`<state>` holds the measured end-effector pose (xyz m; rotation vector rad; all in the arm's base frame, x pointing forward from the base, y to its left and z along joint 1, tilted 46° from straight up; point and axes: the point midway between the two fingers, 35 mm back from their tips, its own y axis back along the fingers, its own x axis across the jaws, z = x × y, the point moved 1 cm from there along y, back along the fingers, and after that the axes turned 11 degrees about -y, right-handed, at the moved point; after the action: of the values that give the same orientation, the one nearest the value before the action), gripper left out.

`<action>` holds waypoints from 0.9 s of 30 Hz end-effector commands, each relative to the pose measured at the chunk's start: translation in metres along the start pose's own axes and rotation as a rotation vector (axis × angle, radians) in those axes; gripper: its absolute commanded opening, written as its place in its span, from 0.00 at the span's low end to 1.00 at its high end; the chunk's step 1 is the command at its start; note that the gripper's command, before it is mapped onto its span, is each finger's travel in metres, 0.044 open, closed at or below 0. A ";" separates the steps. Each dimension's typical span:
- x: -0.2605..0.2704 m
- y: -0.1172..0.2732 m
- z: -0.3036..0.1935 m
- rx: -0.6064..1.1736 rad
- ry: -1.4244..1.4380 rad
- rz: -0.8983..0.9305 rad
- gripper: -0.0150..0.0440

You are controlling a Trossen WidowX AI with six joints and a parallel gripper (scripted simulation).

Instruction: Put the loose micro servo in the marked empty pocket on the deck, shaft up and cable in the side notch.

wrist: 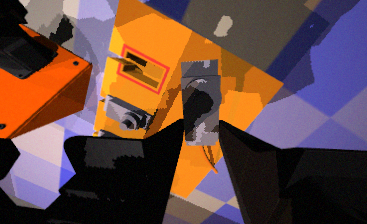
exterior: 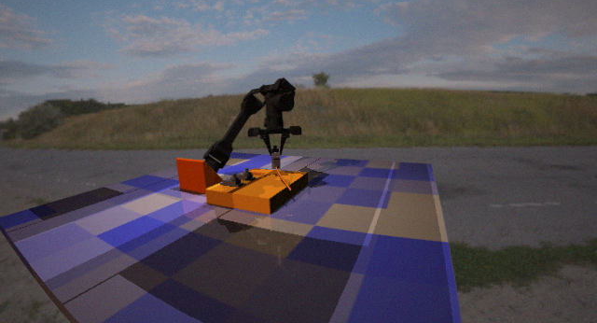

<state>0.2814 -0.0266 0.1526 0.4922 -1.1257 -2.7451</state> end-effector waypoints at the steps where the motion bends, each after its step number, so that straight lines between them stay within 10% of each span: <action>1: 0.000 0.000 0.001 -0.004 -0.140 -0.002 0.25; 27: 0.000 0.000 0.001 -0.004 -1.043 0.000 0.25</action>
<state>0.2814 -0.0266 0.1526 -0.8928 -1.2286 -2.9957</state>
